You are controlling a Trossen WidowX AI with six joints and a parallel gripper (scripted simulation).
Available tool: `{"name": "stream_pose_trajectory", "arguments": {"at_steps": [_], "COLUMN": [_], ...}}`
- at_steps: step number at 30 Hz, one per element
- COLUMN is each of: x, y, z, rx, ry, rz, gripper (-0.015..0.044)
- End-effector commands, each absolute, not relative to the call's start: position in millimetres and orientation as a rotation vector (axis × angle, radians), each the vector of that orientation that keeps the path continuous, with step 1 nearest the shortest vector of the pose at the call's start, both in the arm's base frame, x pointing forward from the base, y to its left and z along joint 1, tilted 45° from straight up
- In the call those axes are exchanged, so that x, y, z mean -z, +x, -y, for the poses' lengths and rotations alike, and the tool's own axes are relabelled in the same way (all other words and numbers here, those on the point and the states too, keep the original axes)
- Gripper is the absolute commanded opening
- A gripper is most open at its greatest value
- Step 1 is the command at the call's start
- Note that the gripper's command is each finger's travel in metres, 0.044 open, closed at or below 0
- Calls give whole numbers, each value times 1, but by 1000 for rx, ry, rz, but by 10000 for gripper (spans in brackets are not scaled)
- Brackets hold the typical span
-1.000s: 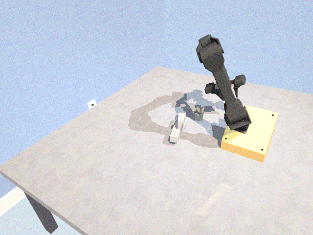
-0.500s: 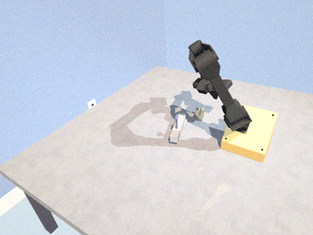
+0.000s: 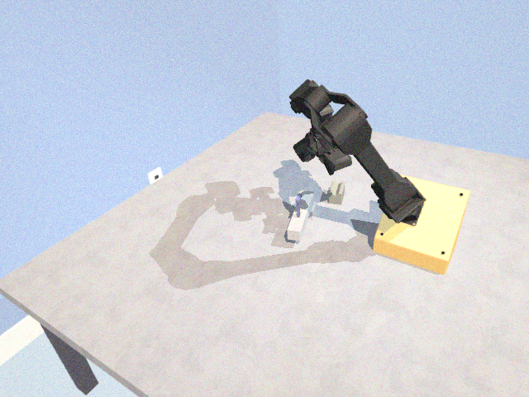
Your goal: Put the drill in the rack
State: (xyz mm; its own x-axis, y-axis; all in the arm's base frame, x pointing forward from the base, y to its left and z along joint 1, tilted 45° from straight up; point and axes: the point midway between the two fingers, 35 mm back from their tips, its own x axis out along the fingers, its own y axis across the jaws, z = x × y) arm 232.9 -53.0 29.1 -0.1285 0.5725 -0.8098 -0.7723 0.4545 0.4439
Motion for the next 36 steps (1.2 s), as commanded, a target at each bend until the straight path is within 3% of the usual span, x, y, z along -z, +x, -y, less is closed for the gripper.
{"name": "stream_pose_trajectory", "arguments": {"at_steps": [1, 9, 36], "x": [-79, -116, -107], "y": [255, 258, 256], "z": [4, -35, -48], "rx": [-958, -842, -842], "ry": [102, 353, 353], "rz": [-1309, -1365, -1364], "gripper": [0, 0, 0]}}
